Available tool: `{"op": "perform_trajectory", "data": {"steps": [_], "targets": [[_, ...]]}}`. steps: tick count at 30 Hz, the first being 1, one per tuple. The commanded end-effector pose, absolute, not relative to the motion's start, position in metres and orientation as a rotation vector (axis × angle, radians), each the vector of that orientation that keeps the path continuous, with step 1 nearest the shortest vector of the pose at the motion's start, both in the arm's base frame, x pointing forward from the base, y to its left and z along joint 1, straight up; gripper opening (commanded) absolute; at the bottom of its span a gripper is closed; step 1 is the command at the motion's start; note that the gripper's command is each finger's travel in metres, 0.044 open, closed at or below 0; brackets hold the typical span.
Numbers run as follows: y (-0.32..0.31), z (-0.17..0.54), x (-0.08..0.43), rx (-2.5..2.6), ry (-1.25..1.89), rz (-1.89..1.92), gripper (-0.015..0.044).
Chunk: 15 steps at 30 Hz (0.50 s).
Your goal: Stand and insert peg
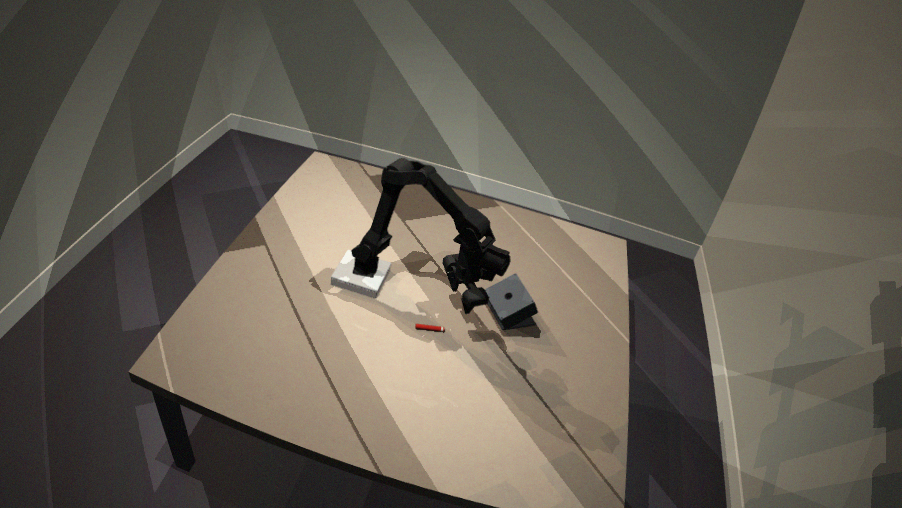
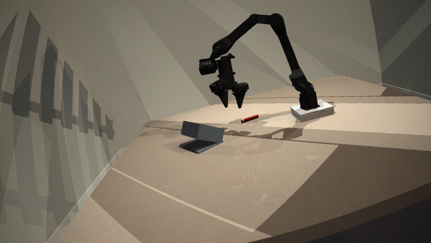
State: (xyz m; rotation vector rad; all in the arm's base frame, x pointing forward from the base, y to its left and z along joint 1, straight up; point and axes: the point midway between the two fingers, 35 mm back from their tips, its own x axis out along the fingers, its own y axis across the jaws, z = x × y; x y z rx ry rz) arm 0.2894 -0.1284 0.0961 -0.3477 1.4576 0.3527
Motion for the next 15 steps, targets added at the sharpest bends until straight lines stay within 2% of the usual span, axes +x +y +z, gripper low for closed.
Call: {"op": "perform_trajectory", "data": {"steps": [1, 7, 15], "targets": [[-0.148, 0.092, 0.270, -0.227, 1.511, 0.221, 0.0440], [-0.168, 0.091, 0.250, -0.097, 1.548, 0.070, 0.0440], [-0.169, 0.090, 0.250, -0.093, 1.549, 0.065, 0.0440]]}}
